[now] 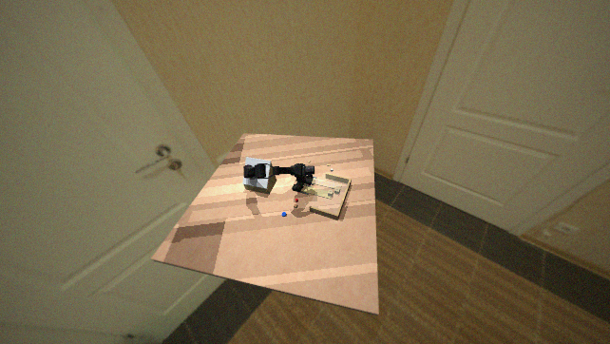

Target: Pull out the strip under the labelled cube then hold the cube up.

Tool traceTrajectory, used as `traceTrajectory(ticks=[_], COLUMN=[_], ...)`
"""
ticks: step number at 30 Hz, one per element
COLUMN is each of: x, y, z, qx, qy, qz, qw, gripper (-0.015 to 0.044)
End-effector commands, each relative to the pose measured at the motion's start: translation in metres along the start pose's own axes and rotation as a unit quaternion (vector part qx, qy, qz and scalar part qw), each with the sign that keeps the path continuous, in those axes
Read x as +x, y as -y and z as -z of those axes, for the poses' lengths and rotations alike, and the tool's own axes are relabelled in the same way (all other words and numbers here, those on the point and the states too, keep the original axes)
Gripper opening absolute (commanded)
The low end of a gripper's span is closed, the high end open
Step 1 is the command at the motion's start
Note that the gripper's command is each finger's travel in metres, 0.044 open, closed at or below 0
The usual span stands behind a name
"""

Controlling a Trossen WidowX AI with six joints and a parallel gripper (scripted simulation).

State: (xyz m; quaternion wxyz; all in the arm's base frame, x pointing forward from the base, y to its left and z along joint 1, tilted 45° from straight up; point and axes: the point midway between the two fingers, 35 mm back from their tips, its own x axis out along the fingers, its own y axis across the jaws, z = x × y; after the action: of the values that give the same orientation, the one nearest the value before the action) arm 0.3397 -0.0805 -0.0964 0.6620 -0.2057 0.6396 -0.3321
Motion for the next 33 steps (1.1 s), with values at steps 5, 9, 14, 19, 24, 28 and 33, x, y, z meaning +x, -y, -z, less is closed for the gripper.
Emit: traceTrajectory(ticks=[5, 9, 14, 19, 24, 28, 33], x=[0.004, 0.004, 0.004, 0.004, 0.004, 0.004, 0.004], y=[-0.001, -0.001, -0.001, -0.001, -0.001, -0.002, -0.002], z=[0.021, 0.027, 0.034, 0.041, 0.048, 0.054, 0.062], qx=[-0.004, -0.004, -0.005, -0.005, -0.005, -0.005, -0.005], qy=[-0.009, -0.009, -0.009, -0.009, -0.009, -0.01, -0.01], qz=[0.001, 0.001, 0.001, 0.001, 0.001, 0.001, 0.001], qw=[1.0, 1.0, 1.0, 1.0, 1.0, 1.0, 1.0], gripper=[0.0, 0.0, 0.0, 0.0, 0.0, 0.0, 0.0])
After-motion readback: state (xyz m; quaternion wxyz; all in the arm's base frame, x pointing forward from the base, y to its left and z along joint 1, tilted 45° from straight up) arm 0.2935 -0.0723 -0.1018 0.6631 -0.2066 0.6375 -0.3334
